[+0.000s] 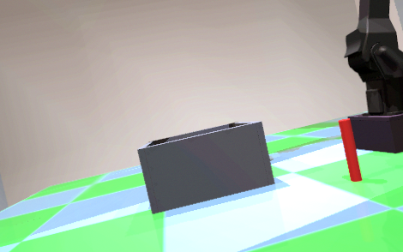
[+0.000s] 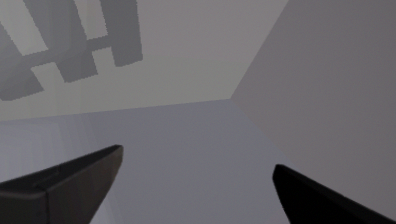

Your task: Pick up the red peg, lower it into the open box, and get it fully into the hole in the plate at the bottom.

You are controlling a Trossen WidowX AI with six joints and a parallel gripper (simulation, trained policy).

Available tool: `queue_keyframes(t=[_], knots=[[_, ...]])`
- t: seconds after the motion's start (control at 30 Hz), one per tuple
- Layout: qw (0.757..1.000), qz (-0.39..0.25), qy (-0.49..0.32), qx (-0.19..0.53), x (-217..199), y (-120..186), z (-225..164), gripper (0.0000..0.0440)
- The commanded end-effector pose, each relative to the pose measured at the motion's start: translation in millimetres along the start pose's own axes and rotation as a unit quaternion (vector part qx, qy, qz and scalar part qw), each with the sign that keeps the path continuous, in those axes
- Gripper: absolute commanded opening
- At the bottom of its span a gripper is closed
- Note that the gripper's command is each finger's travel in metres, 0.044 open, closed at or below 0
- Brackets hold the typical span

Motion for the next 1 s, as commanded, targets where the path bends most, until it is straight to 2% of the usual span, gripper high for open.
queue_keyframes(t=[0.0,0.23,0.47,0.7,0.97], knots=[[0.998,-0.015,-0.050,0.031,4,3,-23,0.0440],[0.984,-0.047,-0.144,0.098,15,11,-66,0.0440],[0.954,-0.078,-0.233,0.169,32,24,-107,0.0440],[0.911,-0.107,-0.314,0.244,55,41,-144,0.0440],[0.846,-0.136,-0.395,0.331,88,64,-180,0.0440]])
Point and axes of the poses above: the point midway between the two fingers, 35 mm back from their tips, its own y axis back along the fingers, its own x axis across the jaws, z = x × y, the point moved 3 cm from there along y, back along the fingers, and after that the axes turned 9 degrees about -y, right-handed, at the moved point
